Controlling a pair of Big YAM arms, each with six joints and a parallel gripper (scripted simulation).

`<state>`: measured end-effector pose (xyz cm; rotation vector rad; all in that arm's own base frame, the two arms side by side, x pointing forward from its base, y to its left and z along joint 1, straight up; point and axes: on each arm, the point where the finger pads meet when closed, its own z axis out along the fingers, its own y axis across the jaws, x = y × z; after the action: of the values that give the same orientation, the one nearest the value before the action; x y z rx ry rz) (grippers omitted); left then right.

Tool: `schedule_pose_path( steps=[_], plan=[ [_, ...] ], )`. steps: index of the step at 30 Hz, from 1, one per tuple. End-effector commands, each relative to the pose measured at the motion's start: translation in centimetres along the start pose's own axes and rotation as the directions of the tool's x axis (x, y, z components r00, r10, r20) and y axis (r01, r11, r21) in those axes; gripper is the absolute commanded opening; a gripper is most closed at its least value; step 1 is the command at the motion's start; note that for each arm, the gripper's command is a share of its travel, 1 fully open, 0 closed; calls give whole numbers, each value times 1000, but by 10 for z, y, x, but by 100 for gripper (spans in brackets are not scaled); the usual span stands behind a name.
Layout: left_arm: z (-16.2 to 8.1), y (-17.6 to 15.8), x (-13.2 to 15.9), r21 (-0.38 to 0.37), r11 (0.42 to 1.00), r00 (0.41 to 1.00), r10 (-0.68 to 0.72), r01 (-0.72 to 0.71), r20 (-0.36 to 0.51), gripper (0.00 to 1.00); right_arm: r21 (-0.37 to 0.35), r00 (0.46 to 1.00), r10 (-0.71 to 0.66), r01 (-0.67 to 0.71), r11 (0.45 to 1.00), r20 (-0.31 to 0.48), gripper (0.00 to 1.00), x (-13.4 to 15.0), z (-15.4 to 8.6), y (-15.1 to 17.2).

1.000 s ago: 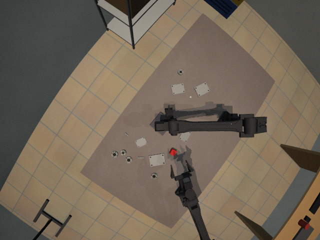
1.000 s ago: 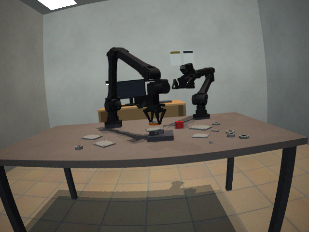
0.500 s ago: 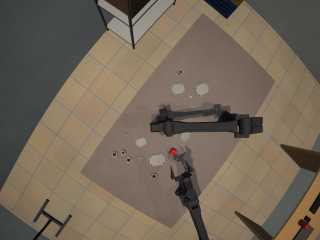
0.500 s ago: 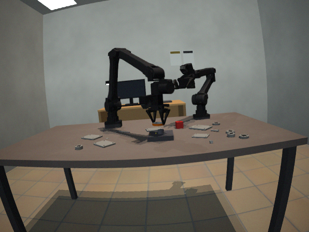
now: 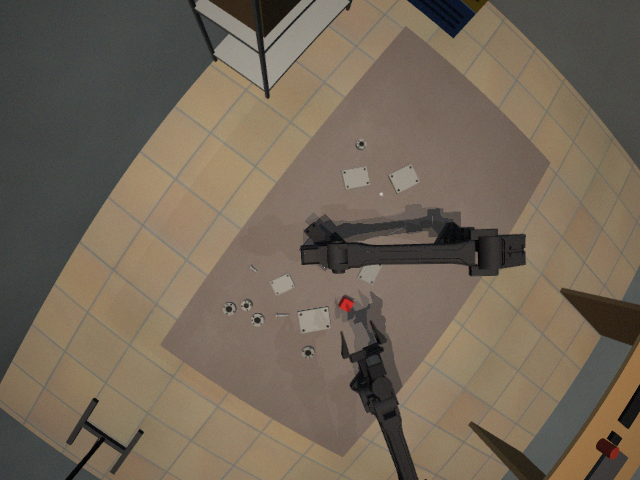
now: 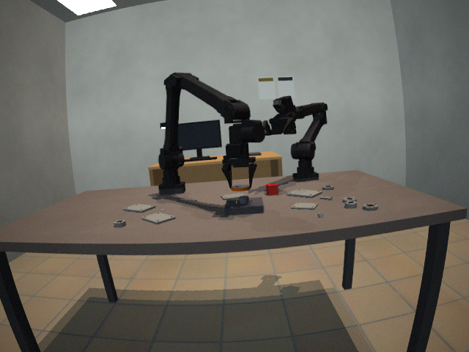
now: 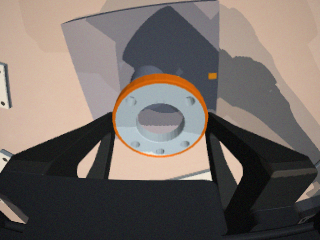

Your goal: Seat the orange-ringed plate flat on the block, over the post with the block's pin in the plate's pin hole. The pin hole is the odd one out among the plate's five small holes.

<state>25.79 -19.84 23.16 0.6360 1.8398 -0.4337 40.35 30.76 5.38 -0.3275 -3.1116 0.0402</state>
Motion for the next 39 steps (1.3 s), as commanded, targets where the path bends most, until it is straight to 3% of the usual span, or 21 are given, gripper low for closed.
schedule_pose_path(
  steps=[1, 7, 12, 16, 22, 30, 32, 39],
  plan=[
    [-2, 0, -14, -1, 1000, 1000, -9, 9, 23, 100, -34, 973, -226, 228, 973, 36, 59, -10, -25, 17],
    [-2, 0, -14, -1, 1000, 1000, -9, 9, 23, 100, -18, 886, -463, 464, 886, 36, 59, -5, -19, 12],
    [-2, 0, -14, -1, 1000, 1000, -9, 9, 23, 100, -10, 775, -630, 631, 775, 45, 59, -5, -22, 12],
    [-2, 0, -14, -1, 1000, 1000, -9, 9, 23, 100, -6, 722, -690, 691, 723, 49, 59, -6, -23, 12],
    [-2, 0, -14, -1, 1000, 1000, -9, 9, 23, 100, 9, 510, -859, 859, 511, 49, 59, -5, -22, 12],
    [-2, 0, -14, -1, 1000, 1000, -9, 9, 23, 100, 29, 217, -975, 975, 219, 52, 59, -6, -23, 13],
    [-2, 0, -14, -1, 1000, 1000, -9, 9, 23, 100, 29, 217, -975, 975, 219, 52, 59, -6, -23, 13],
    [-2, 0, -14, -1, 1000, 1000, -9, 9, 23, 100, 51, -88, -995, 995, -86, 49, 59, -7, -24, 14]
  ],
)
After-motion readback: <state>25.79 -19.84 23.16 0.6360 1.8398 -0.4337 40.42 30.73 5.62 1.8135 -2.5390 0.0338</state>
